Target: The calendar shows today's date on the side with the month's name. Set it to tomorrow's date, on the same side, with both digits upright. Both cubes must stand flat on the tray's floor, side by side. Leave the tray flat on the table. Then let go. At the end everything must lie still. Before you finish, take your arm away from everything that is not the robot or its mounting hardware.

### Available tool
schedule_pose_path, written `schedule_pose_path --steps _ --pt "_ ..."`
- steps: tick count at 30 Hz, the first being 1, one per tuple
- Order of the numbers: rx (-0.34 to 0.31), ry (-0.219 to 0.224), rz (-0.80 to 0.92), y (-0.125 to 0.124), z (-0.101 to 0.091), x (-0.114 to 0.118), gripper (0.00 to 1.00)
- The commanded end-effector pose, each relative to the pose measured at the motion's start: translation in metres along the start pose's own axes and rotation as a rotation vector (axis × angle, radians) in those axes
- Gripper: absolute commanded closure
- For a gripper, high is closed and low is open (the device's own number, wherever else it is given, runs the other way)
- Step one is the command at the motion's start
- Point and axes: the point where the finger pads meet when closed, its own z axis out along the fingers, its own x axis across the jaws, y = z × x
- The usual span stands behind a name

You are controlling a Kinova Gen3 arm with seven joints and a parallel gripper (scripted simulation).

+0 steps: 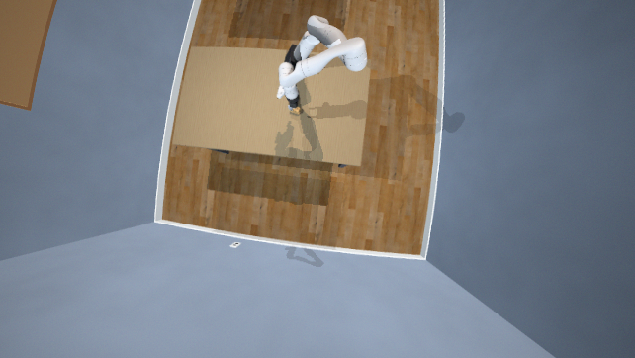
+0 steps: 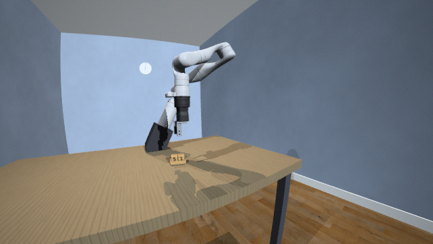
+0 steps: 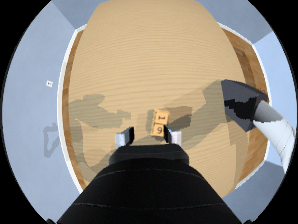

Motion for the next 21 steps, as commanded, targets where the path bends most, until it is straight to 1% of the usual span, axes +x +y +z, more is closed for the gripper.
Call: schedule_pose_path --steps 1,5,21 --pt "-0.009 0.000 0.119 -0.015 0.001 0.024 0.00" --pt "-0.015 -0.004 0.190 -0.019 0.002 0.035 0.00" --pt "-0.017 -0.005 0.202 -0.020 0.003 0.037 0.00"
